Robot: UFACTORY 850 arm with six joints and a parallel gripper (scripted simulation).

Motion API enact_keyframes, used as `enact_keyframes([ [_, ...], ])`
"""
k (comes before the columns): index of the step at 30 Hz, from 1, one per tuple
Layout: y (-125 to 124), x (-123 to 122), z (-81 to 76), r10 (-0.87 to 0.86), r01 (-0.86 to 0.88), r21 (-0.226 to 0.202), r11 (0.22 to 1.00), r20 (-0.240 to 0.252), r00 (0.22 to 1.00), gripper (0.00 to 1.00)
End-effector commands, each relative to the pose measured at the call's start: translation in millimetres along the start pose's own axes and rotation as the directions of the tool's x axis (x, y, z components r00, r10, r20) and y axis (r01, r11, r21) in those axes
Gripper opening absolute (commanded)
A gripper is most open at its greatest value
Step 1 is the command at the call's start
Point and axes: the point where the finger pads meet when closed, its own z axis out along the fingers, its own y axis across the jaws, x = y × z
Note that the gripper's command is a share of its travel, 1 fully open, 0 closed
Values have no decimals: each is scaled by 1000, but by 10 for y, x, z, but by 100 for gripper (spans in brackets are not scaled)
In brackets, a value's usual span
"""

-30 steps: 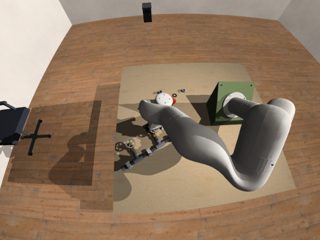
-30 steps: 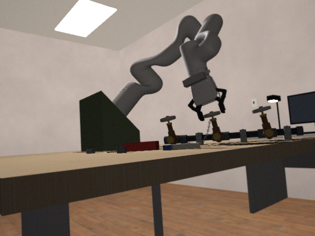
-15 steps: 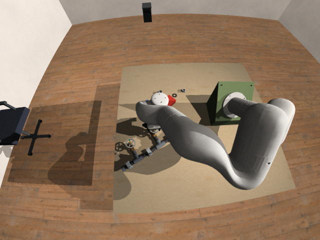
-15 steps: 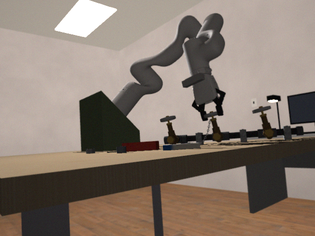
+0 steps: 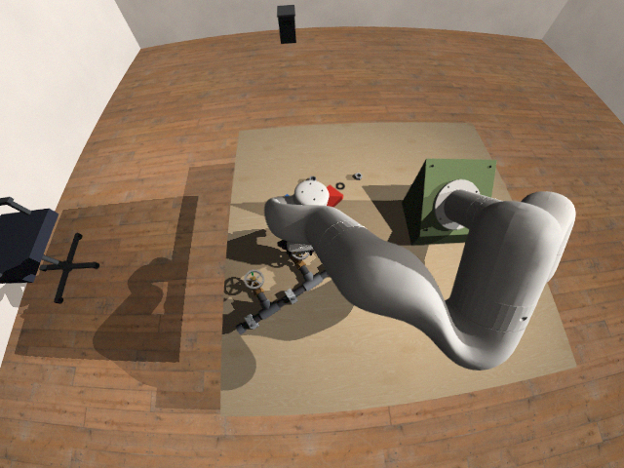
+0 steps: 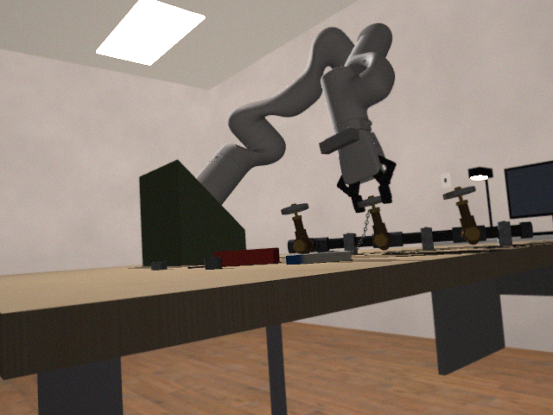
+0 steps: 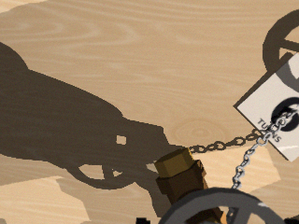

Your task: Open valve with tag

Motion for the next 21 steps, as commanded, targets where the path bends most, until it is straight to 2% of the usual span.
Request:
enact_keyframes([
  [1,-9,-1,-5,-1,1,2,1000,0,1000,0],
  [11,-9,-1,-5,-35,35,1,999,0,999,0],
  [21,-9,-1,-5,-225,225,1,974,-1,974,0],
])
